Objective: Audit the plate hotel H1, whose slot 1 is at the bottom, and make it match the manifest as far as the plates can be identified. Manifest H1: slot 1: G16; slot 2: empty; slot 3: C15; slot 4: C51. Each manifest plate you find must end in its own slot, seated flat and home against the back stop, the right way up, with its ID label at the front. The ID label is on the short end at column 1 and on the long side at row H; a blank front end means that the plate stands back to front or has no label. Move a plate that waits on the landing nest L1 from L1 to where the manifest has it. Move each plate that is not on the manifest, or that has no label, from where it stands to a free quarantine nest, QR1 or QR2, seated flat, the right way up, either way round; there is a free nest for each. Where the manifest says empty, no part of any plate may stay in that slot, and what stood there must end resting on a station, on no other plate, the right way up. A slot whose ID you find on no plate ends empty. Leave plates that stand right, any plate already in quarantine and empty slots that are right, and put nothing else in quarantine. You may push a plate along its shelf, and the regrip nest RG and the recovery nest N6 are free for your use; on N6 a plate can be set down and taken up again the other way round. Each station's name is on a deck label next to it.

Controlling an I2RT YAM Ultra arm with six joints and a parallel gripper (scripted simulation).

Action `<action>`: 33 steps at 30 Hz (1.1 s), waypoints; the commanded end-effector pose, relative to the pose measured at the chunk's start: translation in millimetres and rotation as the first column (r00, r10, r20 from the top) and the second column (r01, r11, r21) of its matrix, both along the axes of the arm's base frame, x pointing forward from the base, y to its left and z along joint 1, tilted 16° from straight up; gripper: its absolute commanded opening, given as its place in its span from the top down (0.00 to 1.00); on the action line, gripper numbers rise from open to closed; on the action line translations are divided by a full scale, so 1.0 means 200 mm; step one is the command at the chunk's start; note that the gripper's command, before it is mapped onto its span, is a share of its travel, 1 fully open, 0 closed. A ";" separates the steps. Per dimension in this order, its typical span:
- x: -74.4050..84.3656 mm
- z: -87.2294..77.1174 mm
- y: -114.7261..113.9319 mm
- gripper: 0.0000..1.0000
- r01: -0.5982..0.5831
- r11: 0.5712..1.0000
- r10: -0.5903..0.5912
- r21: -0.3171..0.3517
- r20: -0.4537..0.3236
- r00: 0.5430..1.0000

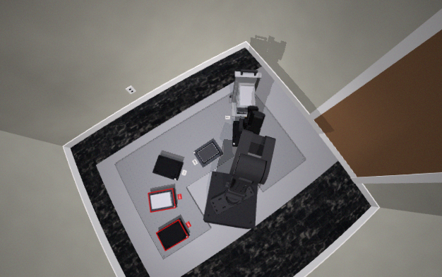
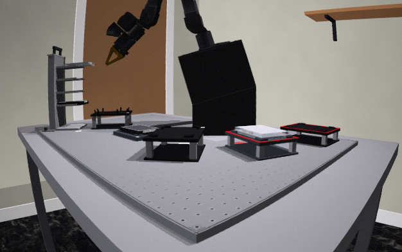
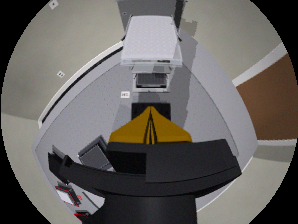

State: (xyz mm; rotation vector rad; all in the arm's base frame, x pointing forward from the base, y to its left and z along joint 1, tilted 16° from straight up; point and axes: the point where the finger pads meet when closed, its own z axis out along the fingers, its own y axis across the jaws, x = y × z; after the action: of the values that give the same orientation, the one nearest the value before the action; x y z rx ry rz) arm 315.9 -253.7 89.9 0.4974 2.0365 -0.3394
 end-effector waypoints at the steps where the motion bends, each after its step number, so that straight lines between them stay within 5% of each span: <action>1: 0.02 0.04 -0.02 1.00 0.001 1.000 -0.001 -0.013 0.014 1.000; 33: 0.10 0.07 -0.06 1.00 0.001 1.000 -0.001 -0.013 0.014 1.000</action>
State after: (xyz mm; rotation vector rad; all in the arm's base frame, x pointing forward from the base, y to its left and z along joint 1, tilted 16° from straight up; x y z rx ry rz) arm 332.2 -262.5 95.2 0.4976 2.0367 -0.3395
